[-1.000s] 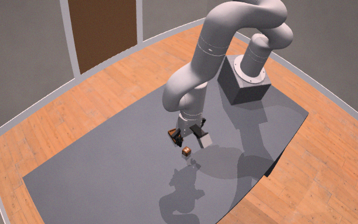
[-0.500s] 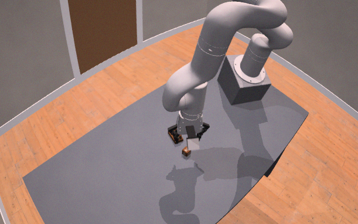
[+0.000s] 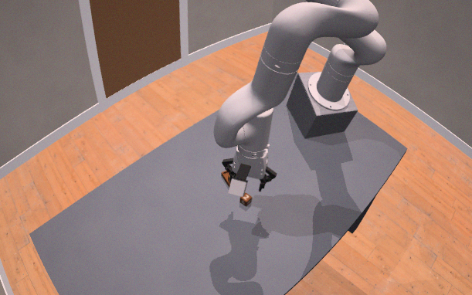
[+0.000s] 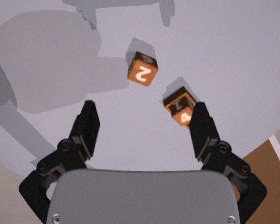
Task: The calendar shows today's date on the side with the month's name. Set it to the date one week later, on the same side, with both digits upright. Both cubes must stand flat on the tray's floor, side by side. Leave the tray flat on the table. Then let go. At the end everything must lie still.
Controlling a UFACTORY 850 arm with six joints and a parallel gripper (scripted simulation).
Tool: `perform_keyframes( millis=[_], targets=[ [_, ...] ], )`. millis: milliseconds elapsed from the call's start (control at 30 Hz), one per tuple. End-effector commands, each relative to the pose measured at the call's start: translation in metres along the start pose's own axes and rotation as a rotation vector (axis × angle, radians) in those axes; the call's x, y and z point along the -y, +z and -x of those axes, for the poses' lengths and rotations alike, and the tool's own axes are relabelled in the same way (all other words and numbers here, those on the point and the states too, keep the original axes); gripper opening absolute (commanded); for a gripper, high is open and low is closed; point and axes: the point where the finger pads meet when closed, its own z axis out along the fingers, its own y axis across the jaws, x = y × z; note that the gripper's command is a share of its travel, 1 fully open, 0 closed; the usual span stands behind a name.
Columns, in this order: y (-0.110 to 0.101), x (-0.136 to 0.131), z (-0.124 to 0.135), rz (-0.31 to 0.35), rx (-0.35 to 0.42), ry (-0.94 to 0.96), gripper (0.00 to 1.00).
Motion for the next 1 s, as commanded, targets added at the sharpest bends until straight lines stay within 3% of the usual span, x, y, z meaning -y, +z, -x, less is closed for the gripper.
perform_keyframes(
  millis=[0,267,633,667,967],
  targets=[
    [-0.0004,-0.0007,-0.0010,-0.027,0.031,0.133,1.00],
    [-0.0002,-0.0007,-0.0011,-0.023,0.034,0.381,1.00],
    [-0.0002,-0.0007,-0.0011,-0.022,0.035,0.436,1.00],
    [-0.0002,-0.0007,-0.0011,-0.022,0.035,0.436,0.47],
    [-0.0002,-0.0007,-0.0011,-0.022,0.035,0.436,0.47]
  ],
)
